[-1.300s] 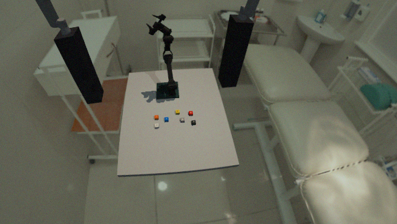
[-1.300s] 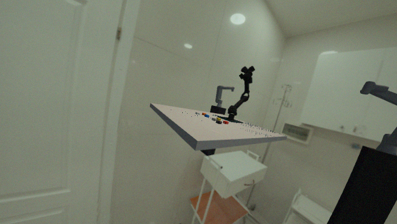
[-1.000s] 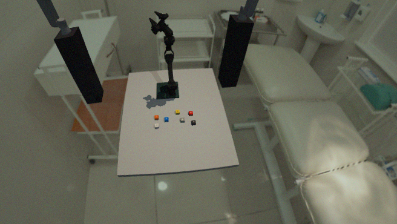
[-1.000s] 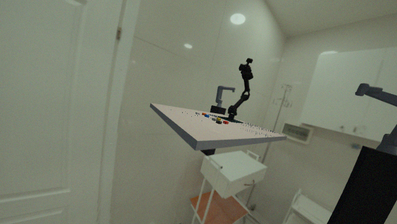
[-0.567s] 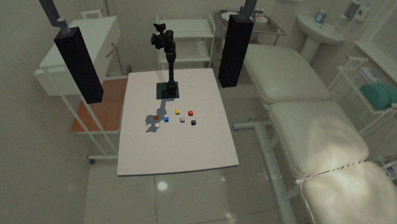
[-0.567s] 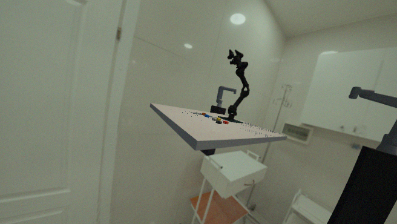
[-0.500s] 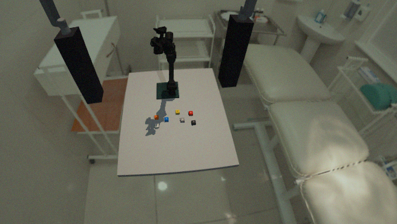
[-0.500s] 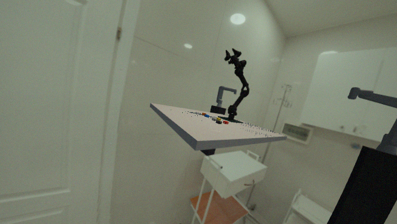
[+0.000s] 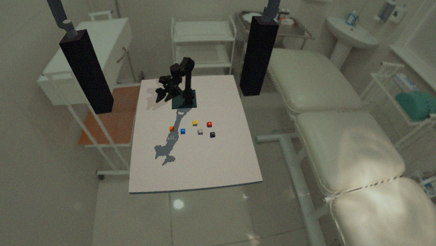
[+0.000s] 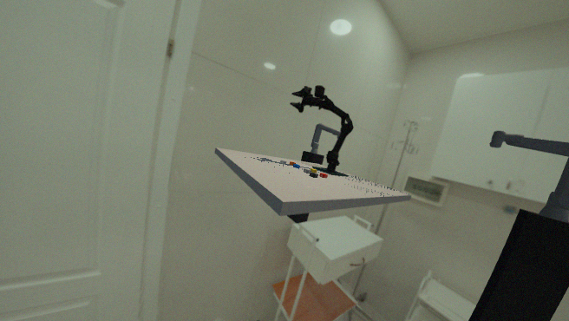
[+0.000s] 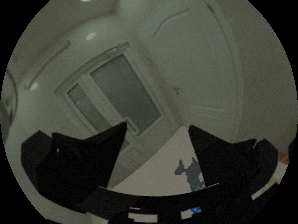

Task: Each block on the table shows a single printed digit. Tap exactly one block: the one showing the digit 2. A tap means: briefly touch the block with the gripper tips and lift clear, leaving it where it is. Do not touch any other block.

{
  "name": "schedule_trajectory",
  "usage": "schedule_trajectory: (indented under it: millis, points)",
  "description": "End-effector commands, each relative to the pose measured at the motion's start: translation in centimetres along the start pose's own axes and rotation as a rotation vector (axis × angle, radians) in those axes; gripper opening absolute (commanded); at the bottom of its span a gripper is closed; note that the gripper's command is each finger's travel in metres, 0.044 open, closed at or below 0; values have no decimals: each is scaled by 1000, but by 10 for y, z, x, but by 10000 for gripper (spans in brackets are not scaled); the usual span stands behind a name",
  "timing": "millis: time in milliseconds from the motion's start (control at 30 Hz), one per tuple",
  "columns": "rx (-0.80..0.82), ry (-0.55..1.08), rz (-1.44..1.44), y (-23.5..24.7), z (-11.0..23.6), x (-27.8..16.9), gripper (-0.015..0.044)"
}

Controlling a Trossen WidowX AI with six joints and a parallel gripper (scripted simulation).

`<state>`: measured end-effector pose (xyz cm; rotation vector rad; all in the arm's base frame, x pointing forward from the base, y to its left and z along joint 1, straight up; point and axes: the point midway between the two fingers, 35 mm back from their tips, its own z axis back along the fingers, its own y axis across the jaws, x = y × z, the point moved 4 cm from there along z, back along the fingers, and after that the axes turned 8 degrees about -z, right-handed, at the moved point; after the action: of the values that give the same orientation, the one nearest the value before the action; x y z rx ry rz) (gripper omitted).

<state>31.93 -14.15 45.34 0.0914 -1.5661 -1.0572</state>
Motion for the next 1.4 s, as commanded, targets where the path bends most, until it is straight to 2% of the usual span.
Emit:
schedule_trajectory:
  millis: [0, 100, 233, 400, 433, 1267, 1367]
  points:
    - [-164, 238, 284, -48, -23, -43, 400]
    - [-267, 486, 502, -92, -29, -79, 400]
    - [-333, 868, 736, -148, -19, -119, 400]
    - [-269, 1410, 902, -204, 19, -156, 400]
    - [-250, 1471, 909, -209, 24, -159, 400]
    - [-244, 1489, 910, -210, 26, -160, 400]
    - [-243, 1490, 909, -196, 26, -172, 400]
